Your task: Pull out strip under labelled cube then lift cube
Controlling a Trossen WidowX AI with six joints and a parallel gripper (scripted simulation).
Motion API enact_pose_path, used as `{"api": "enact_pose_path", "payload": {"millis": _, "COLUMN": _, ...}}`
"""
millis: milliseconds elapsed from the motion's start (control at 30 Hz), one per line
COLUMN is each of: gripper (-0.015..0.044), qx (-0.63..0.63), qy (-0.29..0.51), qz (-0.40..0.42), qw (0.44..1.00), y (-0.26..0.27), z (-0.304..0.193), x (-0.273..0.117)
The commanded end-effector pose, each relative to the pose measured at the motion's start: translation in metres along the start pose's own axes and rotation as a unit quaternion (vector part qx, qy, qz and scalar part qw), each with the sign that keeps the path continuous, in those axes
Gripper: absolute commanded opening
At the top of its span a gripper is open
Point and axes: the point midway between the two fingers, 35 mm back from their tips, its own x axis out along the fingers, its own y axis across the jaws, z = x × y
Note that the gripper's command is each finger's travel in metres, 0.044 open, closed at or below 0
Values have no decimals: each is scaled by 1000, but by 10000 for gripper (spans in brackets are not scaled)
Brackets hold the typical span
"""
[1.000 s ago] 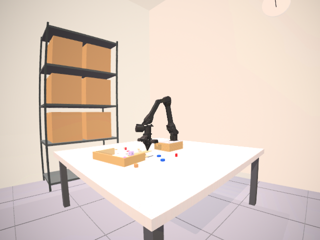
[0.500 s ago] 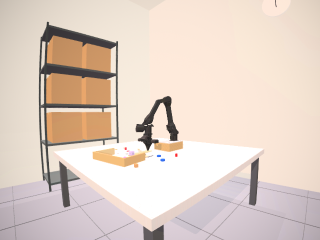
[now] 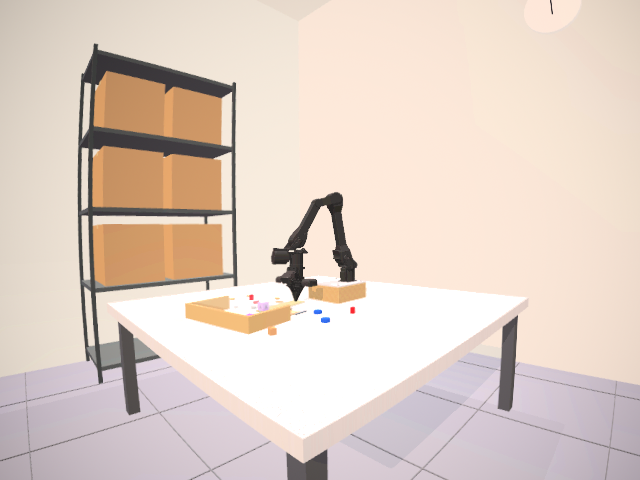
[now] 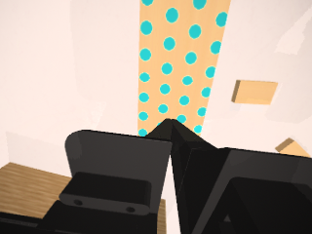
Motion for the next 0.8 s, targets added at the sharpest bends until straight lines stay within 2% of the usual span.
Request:
{"api": "enact_pose_path", "payload": {"millis": 0, "gripper": 0, "qx": -1, "qy": 16, "qz": 6, "qw": 1000, "y": 3, "z": -9, "x": 5}}
{"api": "enact_pose_path", "payload": {"millis": 233, "gripper": 0, "qx": -1, "qy": 16, "qz": 6, "qw": 1000, "y": 3, "z": -9, "x": 5}}
{"api": "enact_pose_path", "payload": {"millis": 400, "gripper": 0, "qx": -1, "qy": 14, "qz": 5, "qw": 1000, "y": -1, "z": 3, "x": -41}}
{"api": "enact_pose_path", "payload": {"millis": 567, "gripper": 0, "qx": -1, "qy": 15, "qz": 5, "qw": 1000, "y": -1, "z": 3, "x": -43}}
{"api": "enact_pose_path", "payload": {"millis": 767, "gripper": 158, "qx": 34, "qy": 14, "qz": 5, "qw": 999, "y": -1, "z": 28, "x": -43}}
